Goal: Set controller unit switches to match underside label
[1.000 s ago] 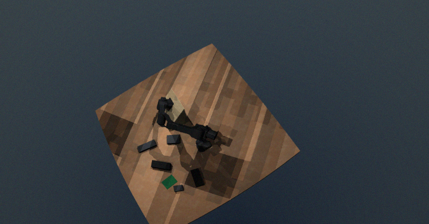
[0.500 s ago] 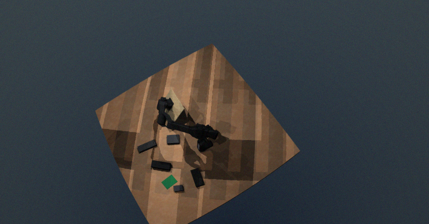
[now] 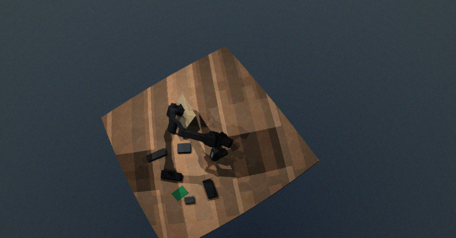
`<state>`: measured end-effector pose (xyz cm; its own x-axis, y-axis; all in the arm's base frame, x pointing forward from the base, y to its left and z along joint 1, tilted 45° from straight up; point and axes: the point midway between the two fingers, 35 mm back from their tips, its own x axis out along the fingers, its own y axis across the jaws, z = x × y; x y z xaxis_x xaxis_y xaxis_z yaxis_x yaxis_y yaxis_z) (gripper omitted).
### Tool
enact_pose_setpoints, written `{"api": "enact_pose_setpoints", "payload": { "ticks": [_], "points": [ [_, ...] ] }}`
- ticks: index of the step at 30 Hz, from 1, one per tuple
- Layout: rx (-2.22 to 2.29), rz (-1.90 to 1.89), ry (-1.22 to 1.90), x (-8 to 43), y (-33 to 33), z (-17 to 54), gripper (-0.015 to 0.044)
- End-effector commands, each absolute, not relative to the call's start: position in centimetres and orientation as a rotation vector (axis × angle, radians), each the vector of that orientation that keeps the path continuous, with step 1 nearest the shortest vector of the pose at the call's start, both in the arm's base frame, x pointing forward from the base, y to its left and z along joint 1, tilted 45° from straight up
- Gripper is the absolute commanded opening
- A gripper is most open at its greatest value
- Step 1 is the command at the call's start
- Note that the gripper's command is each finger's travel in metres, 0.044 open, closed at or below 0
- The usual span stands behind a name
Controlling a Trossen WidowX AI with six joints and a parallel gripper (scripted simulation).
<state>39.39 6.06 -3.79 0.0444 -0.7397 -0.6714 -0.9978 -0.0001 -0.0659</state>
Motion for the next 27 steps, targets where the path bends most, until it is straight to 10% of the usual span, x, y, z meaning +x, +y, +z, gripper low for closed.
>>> {"api": "enact_pose_setpoints", "payload": {
  "ticks": [1,27],
  "points": [
    [-1.772,0.645,1.767,39.2,5.5,-4.7,0.0338],
    [-1.741,0.684,1.733,39.3,6.4,-6.5,0.0338]
  ]
}}
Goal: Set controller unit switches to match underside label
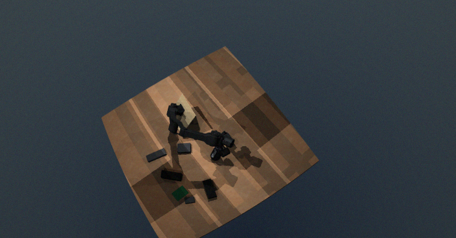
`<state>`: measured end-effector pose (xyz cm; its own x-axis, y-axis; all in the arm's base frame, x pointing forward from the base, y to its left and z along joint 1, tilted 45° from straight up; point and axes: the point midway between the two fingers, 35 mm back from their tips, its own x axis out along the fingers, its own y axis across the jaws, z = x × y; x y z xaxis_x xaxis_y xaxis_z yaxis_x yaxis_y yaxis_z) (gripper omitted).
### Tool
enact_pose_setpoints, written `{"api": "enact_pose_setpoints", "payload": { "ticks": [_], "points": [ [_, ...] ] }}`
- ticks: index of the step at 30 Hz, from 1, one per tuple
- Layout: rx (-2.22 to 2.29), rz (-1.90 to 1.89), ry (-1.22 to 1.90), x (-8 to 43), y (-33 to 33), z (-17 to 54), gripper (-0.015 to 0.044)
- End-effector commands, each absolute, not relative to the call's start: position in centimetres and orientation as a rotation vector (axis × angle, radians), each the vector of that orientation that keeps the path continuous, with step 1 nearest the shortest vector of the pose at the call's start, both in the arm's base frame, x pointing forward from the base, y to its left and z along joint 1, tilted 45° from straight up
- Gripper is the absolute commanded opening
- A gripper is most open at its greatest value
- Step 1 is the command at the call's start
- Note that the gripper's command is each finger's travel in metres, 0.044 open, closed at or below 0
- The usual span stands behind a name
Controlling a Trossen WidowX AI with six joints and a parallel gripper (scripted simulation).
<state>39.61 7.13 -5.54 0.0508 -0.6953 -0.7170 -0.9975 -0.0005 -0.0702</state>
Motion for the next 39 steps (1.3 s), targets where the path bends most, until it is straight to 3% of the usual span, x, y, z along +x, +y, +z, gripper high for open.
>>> {"api": "enact_pose_setpoints", "payload": {
  "ticks": [1,39],
  "points": [
    [-1.740,0.684,1.733,39.3,6.4,-6.6,0.0338],
    [-1.740,0.684,1.732,39.4,7.3,-9.4,0.0338]
  ]
}}
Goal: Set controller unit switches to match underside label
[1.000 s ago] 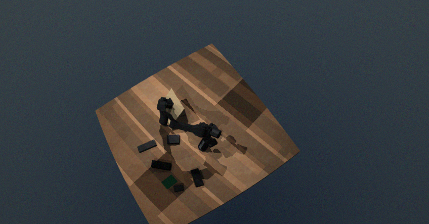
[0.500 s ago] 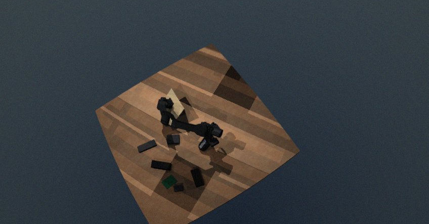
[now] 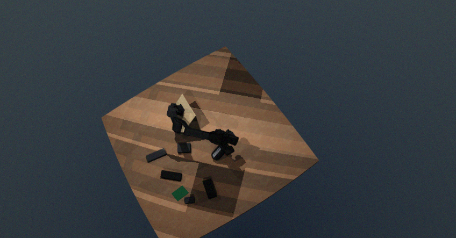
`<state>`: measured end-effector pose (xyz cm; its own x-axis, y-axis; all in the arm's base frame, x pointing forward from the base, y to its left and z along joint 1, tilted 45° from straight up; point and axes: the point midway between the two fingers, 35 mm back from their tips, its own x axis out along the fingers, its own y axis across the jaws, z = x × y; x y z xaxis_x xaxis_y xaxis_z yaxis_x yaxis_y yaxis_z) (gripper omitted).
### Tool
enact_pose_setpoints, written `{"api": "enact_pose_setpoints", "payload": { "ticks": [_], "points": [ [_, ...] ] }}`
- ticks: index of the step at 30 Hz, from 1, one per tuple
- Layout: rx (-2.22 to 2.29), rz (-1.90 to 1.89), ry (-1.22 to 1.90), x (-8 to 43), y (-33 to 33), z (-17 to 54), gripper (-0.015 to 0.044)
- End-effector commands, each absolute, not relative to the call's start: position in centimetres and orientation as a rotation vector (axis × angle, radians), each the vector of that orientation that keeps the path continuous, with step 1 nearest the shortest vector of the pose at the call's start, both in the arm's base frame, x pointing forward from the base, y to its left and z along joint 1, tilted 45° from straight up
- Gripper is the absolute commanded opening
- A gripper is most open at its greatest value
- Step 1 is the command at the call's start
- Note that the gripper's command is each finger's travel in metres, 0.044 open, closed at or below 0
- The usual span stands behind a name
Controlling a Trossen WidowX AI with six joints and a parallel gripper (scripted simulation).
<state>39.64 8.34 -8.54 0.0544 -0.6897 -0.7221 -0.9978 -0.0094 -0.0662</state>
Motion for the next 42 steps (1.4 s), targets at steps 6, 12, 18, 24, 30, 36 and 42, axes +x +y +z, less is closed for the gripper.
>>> {"api": "enact_pose_setpoints", "payload": {
  "ticks": [6,12,18,24,30,36,42],
  "points": [
    [-1.740,0.684,1.731,39.5,7.4,-9.9,0.0338],
    [-1.740,0.684,1.731,39.5,7.4,-10.4,0.0338],
    [-1.740,0.684,1.731,39.5,7.4,-10.9,0.0338],
    [-1.740,0.684,1.731,39.5,7.5,-11.3,0.0338],
    [-1.740,0.684,1.731,39.6,7.5,-11.8,0.0338],
    [-1.740,0.684,1.731,39.6,7.4,-12.3,0.0338],
    [-1.740,0.684,1.731,39.6,7.4,-12.7,0.0338]
  ]
}}
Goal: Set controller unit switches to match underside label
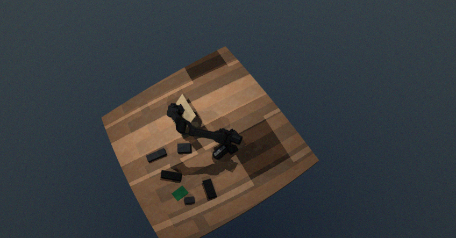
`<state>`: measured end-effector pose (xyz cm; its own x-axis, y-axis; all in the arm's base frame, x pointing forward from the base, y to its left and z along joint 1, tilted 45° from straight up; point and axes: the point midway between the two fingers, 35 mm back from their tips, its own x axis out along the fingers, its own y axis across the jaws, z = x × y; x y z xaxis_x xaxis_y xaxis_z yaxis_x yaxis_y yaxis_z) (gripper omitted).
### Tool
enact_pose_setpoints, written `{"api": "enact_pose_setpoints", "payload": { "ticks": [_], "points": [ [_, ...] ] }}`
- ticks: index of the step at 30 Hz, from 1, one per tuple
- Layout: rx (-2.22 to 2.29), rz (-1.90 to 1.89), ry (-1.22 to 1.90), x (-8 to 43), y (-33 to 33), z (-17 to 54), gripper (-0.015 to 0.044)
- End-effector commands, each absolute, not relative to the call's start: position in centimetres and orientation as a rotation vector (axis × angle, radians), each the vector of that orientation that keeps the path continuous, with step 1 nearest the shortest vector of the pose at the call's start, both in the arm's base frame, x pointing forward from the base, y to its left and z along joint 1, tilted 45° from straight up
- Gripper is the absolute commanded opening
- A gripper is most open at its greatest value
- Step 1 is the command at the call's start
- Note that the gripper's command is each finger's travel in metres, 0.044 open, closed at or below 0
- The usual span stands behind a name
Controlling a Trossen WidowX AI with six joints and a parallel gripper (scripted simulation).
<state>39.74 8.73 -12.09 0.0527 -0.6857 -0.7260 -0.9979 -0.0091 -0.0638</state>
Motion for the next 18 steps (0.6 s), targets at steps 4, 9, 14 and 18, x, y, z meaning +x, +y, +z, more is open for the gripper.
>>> {"api": "enact_pose_setpoints", "payload": {
  "ticks": [4,9,14,18],
  "points": [
    [-1.740,0.684,1.731,39.6,7.4,-13.1,0.0338],
    [-1.740,0.684,1.731,39.6,7.3,-13.5,0.0338],
    [-1.740,0.684,1.731,39.7,7.3,-13.8,0.0338],
    [-1.740,0.683,1.731,39.7,7.2,-14.2,0.0338]
  ]
}}
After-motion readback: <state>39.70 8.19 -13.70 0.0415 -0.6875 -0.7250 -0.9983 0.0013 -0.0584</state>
